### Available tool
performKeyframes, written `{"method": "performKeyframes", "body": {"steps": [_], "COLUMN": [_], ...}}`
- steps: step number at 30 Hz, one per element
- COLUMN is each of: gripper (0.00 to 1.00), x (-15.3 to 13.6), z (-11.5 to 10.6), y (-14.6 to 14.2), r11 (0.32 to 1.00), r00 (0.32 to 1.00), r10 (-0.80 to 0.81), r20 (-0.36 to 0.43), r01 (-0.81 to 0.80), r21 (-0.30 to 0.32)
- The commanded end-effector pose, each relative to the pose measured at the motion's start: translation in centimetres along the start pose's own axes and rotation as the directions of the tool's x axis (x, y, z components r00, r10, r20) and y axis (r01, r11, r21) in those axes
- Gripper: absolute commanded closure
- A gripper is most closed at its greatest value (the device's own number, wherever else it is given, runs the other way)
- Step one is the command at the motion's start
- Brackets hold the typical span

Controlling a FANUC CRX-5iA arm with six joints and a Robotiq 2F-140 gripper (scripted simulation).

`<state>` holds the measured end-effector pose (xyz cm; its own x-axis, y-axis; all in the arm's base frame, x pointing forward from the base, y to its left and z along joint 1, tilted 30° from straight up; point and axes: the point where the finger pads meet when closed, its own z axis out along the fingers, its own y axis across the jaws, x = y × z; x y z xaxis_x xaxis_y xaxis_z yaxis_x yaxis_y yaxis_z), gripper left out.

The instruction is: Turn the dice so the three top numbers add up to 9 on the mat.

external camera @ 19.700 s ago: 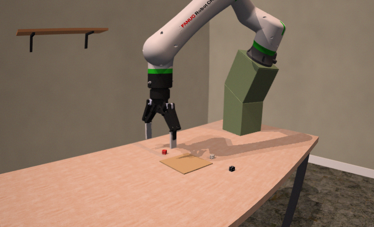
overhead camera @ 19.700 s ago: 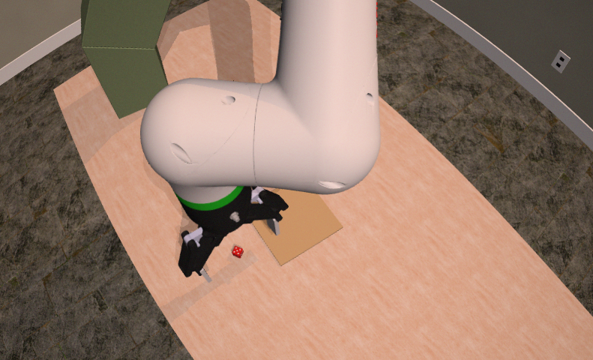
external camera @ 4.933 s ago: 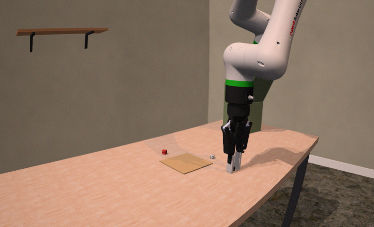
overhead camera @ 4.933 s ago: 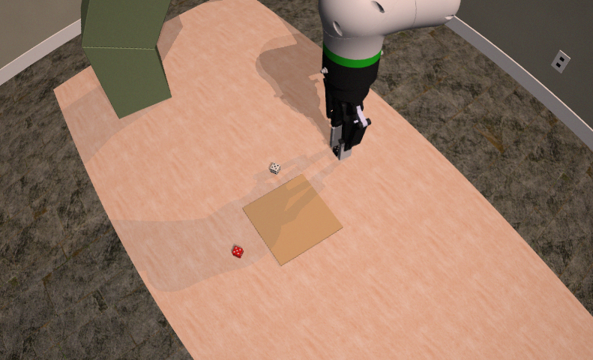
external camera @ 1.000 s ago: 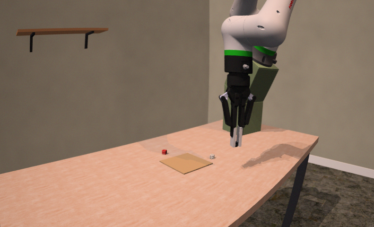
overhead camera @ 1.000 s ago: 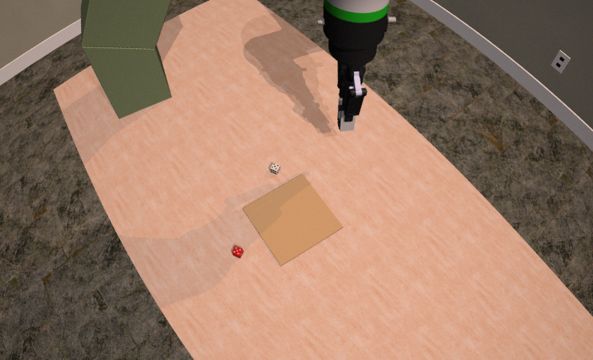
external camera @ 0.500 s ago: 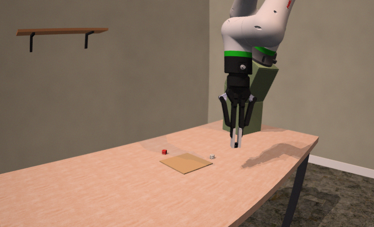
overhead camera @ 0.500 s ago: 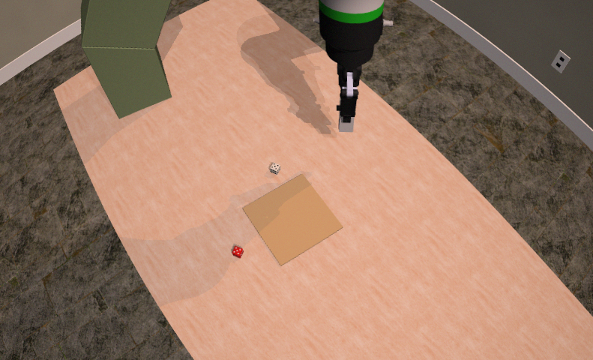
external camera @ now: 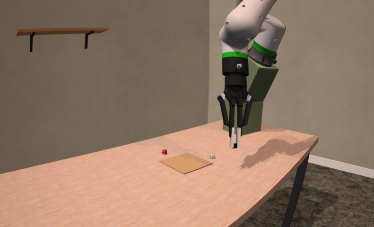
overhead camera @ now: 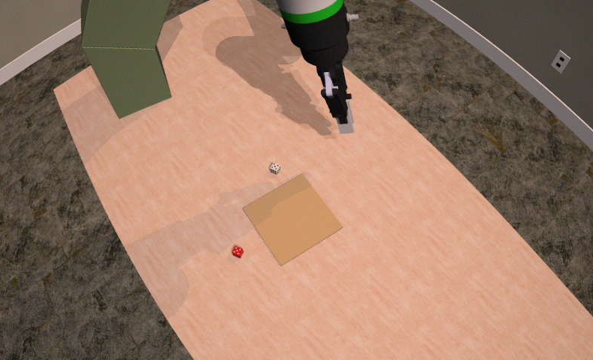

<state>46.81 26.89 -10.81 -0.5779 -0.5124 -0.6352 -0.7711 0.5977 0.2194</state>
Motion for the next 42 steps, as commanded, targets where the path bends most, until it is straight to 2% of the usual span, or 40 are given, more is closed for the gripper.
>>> {"method": "performKeyframes", "body": {"steps": [1,11,14,15,22,28,31,35,42], "gripper": [0.93,0.93,0.93,0.93,0.93,0.93,0.93,0.93,0.93], "x": [0.7,0.8,0.8,1.1,1.4,1.7,1.8,2.1,2.4], "z": [0.1,0.1,0.1,0.1,0.2,0.2,0.2,0.1,-0.1], "y": [0.3,0.2,0.2,0.3,0.3,0.2,0.2,0.1,0.0], "r11": [0.999,0.999,0.999,0.999,0.999,0.999,0.999,1.0,1.0], "r00": [0.985,0.949,0.946,0.926,0.88,0.81,0.806,0.726,0.67], "r10": [-0.01,-0.006,-0.006,-0.004,-0.001,0.003,0.003,0.005,0.004], "r20": [0.17,0.316,0.323,0.377,0.475,0.587,0.591,0.688,0.742], "r01": [0.016,0.016,0.016,0.016,0.017,0.018,0.018,0.015,0.008], "r21": [-0.03,-0.028,-0.028,-0.031,-0.031,-0.029,-0.029,-0.023,-0.013]}}
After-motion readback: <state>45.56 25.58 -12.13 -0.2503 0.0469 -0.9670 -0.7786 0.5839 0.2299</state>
